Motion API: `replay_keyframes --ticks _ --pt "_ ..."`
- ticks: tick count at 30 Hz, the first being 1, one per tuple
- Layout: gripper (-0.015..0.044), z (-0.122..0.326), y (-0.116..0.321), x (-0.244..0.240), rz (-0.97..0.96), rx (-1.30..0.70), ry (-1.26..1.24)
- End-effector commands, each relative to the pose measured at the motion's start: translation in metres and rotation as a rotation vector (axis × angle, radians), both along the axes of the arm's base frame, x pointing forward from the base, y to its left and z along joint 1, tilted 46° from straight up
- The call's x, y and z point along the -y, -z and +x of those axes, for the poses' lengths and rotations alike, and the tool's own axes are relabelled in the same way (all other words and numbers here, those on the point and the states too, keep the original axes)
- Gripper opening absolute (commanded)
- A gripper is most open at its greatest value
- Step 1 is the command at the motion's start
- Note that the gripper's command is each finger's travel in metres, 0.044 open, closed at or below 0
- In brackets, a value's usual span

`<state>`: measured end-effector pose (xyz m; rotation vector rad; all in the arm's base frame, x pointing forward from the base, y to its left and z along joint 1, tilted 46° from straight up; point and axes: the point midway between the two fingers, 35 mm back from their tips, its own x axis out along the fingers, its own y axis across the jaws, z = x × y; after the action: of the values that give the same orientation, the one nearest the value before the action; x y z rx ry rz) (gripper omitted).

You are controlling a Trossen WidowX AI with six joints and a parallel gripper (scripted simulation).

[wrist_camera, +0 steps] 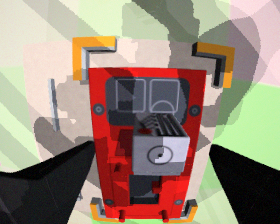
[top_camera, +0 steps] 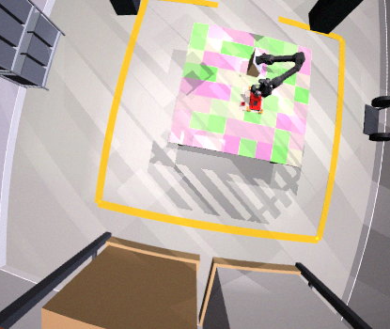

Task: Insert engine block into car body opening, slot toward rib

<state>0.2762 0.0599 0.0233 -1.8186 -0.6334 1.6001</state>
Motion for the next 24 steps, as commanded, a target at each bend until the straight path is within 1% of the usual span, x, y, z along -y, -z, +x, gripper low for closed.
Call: replay_keyframes --ticks 1,12,22,24 --pt "0.0440 -0.001 0.004 -0.005 0.009 -0.006 -0.005" --pt "0.0440 0.001 0.014 -0.017 0.019 -0.010 -0.016" --pt "0.0177 0.001 0.014 -0.017 0.019 -0.010 -0.016" --pt "0.0164 0.001 0.014 -0.017 0.019 -0.010 -0.016"
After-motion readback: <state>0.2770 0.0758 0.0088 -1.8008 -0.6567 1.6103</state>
